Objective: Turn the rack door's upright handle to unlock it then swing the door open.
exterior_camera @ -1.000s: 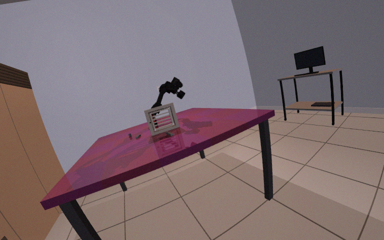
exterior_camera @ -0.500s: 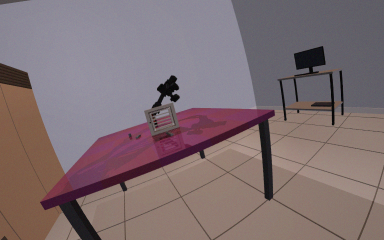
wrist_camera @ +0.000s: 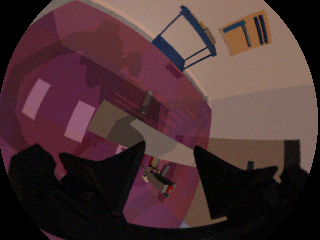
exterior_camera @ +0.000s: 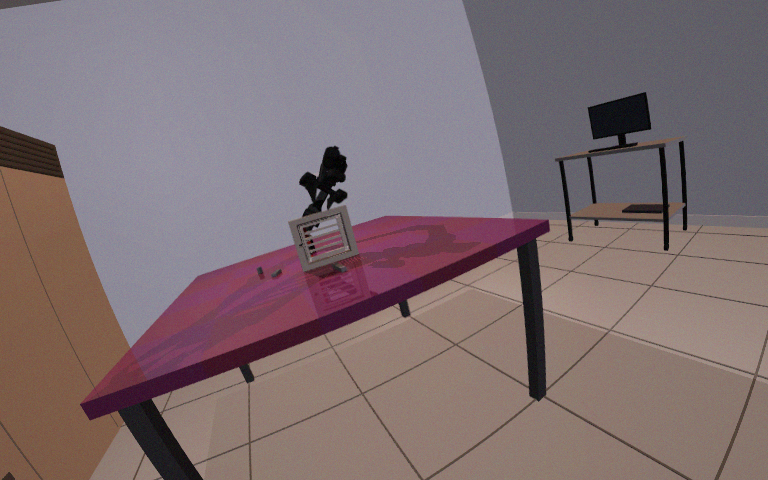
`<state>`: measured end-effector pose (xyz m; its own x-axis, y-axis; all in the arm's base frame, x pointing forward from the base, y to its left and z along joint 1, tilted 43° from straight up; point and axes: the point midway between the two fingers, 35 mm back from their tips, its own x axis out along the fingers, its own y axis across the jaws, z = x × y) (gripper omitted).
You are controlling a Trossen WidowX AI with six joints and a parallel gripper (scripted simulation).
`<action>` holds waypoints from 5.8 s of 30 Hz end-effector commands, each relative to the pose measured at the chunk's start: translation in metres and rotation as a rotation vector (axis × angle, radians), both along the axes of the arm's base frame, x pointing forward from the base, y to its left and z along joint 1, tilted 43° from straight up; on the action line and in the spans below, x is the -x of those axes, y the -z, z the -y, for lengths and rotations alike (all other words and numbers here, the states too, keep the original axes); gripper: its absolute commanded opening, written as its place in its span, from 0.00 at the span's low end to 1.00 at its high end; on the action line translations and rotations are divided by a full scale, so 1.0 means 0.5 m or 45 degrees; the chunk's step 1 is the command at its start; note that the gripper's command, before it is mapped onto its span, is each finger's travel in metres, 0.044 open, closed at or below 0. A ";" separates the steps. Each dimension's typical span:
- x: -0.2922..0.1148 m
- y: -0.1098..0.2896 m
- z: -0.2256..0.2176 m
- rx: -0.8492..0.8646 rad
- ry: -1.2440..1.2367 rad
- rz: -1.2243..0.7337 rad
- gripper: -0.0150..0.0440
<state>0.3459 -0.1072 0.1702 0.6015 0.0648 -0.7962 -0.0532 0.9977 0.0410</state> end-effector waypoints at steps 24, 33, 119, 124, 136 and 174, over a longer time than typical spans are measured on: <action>0.110 0.124 0.087 -0.641 -0.033 -0.607 0.76; 0.139 0.127 0.109 -0.894 -0.025 -0.691 0.76; 0.118 0.230 0.018 -1.168 0.681 -0.962 0.30; 0.118 0.230 0.018 -1.262 0.974 -1.062 0.30; 0.118 0.230 0.018 -1.449 1.700 -1.274 0.30; 0.118 0.230 0.018 -1.474 1.821 -1.305 0.76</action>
